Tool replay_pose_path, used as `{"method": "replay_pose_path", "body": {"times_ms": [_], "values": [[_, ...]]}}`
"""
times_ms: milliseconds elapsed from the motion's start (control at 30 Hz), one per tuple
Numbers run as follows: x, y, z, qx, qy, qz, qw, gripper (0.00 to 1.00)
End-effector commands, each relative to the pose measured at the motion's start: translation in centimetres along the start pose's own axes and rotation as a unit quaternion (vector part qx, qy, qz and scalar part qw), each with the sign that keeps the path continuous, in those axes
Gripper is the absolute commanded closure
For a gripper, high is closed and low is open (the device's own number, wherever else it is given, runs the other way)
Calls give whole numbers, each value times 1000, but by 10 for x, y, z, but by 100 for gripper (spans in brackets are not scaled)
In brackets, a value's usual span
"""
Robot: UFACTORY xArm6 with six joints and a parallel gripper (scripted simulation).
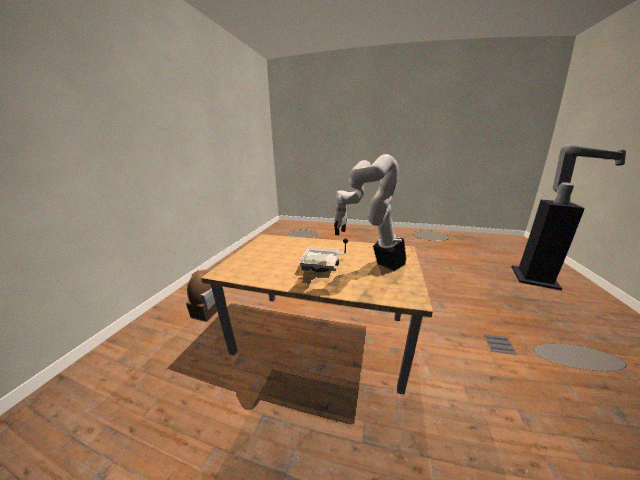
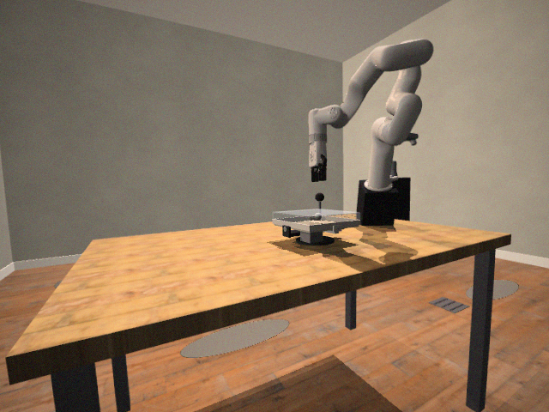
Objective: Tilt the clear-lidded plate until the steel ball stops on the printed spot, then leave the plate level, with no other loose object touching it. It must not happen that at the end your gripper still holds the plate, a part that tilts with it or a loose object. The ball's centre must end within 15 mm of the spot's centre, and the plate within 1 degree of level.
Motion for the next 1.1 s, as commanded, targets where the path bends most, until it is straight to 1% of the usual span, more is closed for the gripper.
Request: {"method": "replay_pose_path", "body": {"times_ms": [0, 400, 500, 600, 700, 733, 1067], "values": [[4, 5, -12, 57, 6, -1, 998, 0], [13, 18, -33, 159, 15, 0, 987, 0], [14, 18, -34, 164, 16, 0, 986, 0], [17, 24, -43, 206, 20, 0, 978, 0], [17, 25, -43, 210, 20, 0, 978, 0], [17, 25, -43, 210, 20, 0, 978, 39], [17, 25, -43, 210, 20, 0, 978, 39]]}}
Point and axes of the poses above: the point where the finger pads meet when closed, its own x axis out along the fingers, its own z axis across the jaws, y = z × x, the point moved 5 cm from there along -x, back along the fingers, and after that the axes turned 5 degrees about -x, right-handed, at the moved point
